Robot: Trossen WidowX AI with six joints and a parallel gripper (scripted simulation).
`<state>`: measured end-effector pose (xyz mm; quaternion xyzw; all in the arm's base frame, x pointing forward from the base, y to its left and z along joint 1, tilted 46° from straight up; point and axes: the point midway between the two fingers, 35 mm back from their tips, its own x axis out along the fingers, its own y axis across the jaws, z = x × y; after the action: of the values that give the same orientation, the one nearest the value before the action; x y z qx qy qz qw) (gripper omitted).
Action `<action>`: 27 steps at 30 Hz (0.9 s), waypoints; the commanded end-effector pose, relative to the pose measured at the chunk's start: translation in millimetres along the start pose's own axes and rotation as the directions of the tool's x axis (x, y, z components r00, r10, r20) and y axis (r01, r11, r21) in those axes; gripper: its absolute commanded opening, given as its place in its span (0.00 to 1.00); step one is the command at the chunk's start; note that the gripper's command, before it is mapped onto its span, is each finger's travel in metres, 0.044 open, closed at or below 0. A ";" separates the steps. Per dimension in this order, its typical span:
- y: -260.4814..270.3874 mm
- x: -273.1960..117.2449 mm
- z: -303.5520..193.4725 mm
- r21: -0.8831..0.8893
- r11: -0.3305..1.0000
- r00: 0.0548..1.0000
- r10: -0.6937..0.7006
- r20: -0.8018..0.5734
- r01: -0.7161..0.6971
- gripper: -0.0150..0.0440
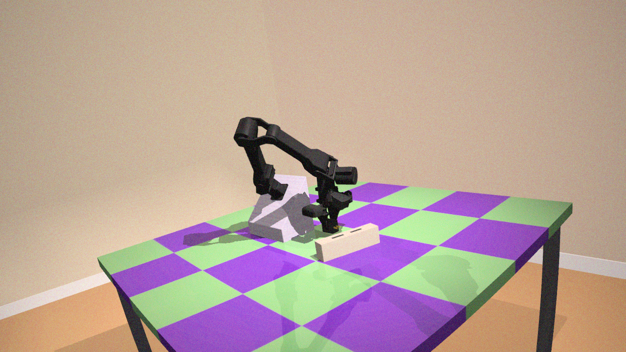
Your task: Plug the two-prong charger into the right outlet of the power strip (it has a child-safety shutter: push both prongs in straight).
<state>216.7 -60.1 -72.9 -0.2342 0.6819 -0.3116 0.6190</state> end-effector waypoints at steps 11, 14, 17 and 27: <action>-1.2 -33.4 -3.4 0.014 1.000 1.000 0.005 0.002 -0.005 0.25; -4.4 -30.9 -1.4 0.031 0.999 1.000 0.009 0.003 -0.009 0.25; -8.1 -28.0 0.7 0.050 0.999 1.000 0.013 0.003 -0.013 0.25; -21.2 -18.4 7.0 0.114 0.993 1.000 0.022 0.005 -0.023 0.25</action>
<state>224.1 -57.8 -46.4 -0.1935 0.6674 -0.3382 0.6346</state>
